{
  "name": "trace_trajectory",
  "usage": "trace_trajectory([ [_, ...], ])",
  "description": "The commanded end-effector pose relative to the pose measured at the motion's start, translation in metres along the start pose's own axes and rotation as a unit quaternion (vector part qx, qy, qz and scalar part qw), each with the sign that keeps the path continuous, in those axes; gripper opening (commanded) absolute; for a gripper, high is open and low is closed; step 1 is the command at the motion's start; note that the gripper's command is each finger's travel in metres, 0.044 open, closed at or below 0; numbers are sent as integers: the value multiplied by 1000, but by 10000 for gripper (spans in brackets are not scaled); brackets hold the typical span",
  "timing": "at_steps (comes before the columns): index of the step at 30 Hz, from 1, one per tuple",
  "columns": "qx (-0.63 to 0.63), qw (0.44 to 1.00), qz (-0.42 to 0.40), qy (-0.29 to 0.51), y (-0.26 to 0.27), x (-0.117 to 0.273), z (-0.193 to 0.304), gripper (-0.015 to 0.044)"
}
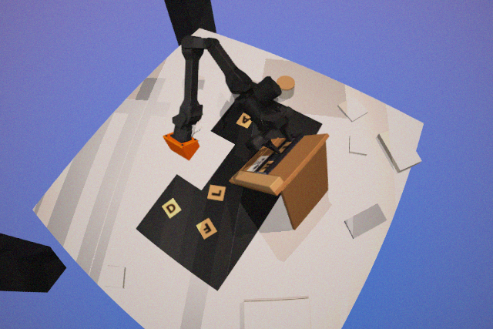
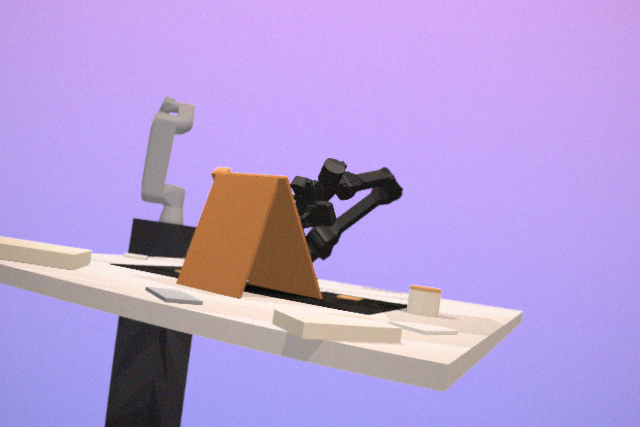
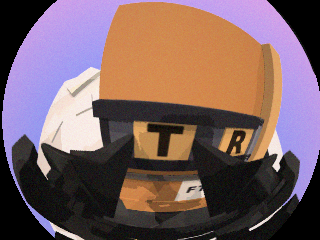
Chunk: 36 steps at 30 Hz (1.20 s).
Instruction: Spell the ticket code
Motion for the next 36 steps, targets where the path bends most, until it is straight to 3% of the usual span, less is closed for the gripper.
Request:
trace_trajectory([
  [1,2,1000,0,3,-4,-1,2,0],
  [36,2,1000,1,3,-28,-1,2,0],
])
Point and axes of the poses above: the point midway between the two fingers, 35 mm back from their tips, its own x axis back along the fingers, its own y axis across the jaws, z = x × y, the point moved 5 cm from there along x, back along the fingers
